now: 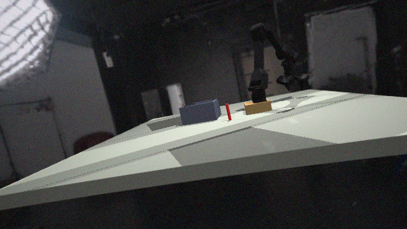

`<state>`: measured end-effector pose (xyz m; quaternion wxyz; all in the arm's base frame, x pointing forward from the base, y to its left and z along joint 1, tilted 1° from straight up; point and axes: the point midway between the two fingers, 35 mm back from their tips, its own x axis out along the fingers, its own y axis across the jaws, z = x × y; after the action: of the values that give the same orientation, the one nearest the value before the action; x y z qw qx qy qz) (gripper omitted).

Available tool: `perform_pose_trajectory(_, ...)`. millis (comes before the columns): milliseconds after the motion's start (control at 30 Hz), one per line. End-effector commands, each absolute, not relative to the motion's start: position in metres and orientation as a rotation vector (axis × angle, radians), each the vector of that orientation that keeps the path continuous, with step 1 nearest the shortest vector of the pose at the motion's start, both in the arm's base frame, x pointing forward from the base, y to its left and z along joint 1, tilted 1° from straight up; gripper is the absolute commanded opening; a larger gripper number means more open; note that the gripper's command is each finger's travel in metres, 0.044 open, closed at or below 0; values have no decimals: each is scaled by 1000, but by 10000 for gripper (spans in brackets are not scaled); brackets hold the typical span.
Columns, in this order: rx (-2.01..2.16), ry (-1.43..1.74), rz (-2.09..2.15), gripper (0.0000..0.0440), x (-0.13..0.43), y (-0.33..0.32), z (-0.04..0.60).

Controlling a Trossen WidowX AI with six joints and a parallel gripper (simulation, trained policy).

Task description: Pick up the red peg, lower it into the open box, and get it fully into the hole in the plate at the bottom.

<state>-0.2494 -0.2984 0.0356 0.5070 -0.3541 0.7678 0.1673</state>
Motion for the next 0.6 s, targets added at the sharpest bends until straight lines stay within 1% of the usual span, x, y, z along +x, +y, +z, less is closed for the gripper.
perform_pose_trajectory(0, -854, 1850, 392, 418, -245, -301, 37)
perform_pose_trajectory(67, -851, 1843, 372, 440, -233, -308, 40)
perform_pose_trajectory(333, -728, 1791, 221, 440, -152, -337, 50)
perform_pose_trajectory(567, -574, 1754, 55, 440, -76, -348, 63)
